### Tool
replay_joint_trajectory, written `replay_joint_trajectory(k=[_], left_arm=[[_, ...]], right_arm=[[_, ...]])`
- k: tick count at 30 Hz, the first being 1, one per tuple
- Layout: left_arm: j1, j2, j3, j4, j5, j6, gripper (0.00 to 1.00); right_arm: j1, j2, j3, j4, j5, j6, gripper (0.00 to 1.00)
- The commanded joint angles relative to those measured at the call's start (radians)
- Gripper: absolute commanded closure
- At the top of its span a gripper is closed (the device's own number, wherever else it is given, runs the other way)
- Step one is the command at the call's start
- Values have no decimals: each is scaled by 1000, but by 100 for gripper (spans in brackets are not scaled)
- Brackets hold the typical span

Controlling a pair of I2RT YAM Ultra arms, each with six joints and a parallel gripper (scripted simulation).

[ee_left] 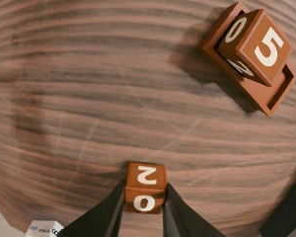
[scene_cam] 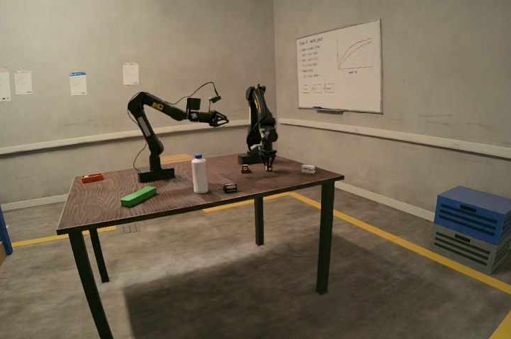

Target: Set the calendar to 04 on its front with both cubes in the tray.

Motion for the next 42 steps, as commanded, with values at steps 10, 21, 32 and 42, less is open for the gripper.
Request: replay_joint_trajectory(k=[10,21,32,42], left_arm=[[1,2,5,2,10,5,74],[-14,-66,-23,-10,19,-12,45],[-20,-110,38,-88,19,-7,33],[-9,-160,150,-263,19,3,0]], right_arm=[[-2,-5,7,28,-10,-4,0],[-2,-5,7,28,-10,-4,0],[-2,-5,7,28,-10,-4,0],[-2,-5,7,28,-10,-4,0]])
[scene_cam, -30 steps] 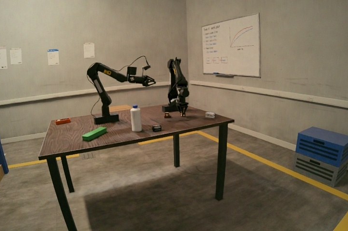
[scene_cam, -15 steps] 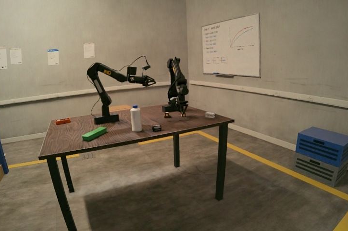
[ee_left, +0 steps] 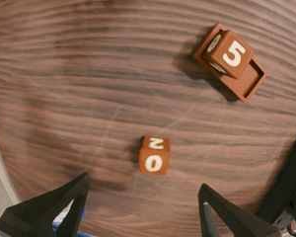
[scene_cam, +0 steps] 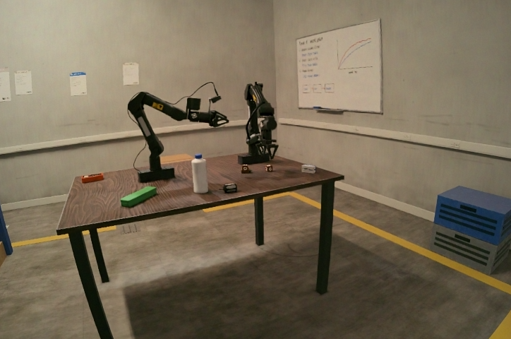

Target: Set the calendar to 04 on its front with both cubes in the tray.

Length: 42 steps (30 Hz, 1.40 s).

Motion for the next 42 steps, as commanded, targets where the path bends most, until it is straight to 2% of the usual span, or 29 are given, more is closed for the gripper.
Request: replay_joint_trajectory(k=[1,7,11,16,18,26,33,35,42], left_arm=[[0,-24,37,-73,16,9,0],[19,27,47,-65,16,18,0],[3,27,47,-99,56,-89,45],[-55,33,36,-156,146,-340,45],[-55,33,36,-156,146,-340,45],[-180,43,26,-172,201,-764,45],[-277,48,7,-104,150,-1087,45],[-277,48,7,-104,150,-1087,45],[-391,52,-5,-5,62,-1453,45]], right_arm=[[-2,-5,7,28,-10,-4,0],[-2,-5,7,28,-10,-4,0],[-2,-5,7,28,-10,-4,0],[-2,-5,7,28,-10,-4,0],[-2,-5,7,28,-10,-4,0],[-2,-5,7,28,-10,-4,0],[-2,-5,7,28,-10,-4,0],[-2,-5,7,28,-10,-4,0],[-2,-5,7,28,-10,-4,0]])
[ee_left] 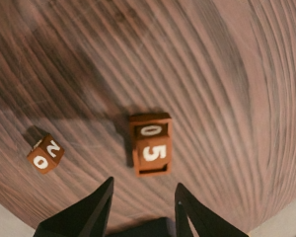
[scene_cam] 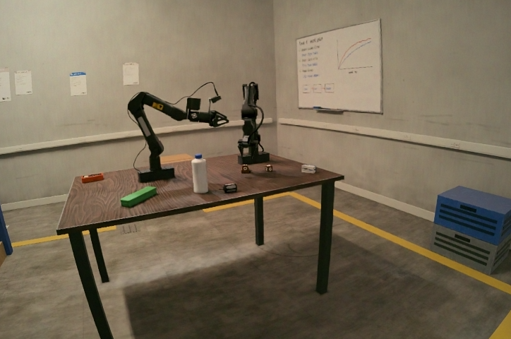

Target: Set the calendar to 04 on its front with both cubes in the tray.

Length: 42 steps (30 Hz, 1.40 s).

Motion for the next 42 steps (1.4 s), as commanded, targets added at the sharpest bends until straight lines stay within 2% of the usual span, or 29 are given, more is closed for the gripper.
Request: replay_joint_trajectory(k=[1,7,14,40,41,42], left_arm=[[-50,16,-22,74,-56,-217,45],[-107,27,-43,115,-107,-330,45],[-114,32,-39,100,-101,-322,45],[-105,102,-104,243,-102,-319,45],[-105,103,-102,243,-102,-319,53],[-105,103,-100,244,-102,-319,53]], right_arm=[[-2,-5,7,28,-10,-4,0],[-2,-5,7,28,-10,-4,0],[-2,-5,7,28,-10,-4,0],[-2,-5,7,28,-10,-4,0],[-2,-5,7,28,-10,-4,0],[-2,-5,7,28,-10,-4,0]])
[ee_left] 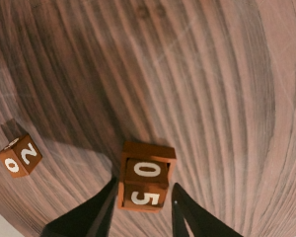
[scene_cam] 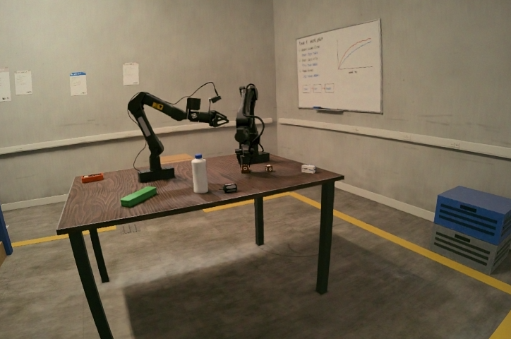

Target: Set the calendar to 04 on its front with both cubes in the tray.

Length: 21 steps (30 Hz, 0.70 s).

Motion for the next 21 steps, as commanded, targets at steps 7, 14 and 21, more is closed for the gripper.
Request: replay_joint_trajectory(k=[7,14,21], left_arm=[[-2,8,-3,30,-10,-5,62],[-10,-4,-11,30,-10,-12,69],[-4,-4,0,18,-11,-7,86]], right_arm=[[-2,-5,7,28,-10,-4,0],[-2,-5,7,28,-10,-4,0],[-2,-5,7,28,-10,-4,0]])
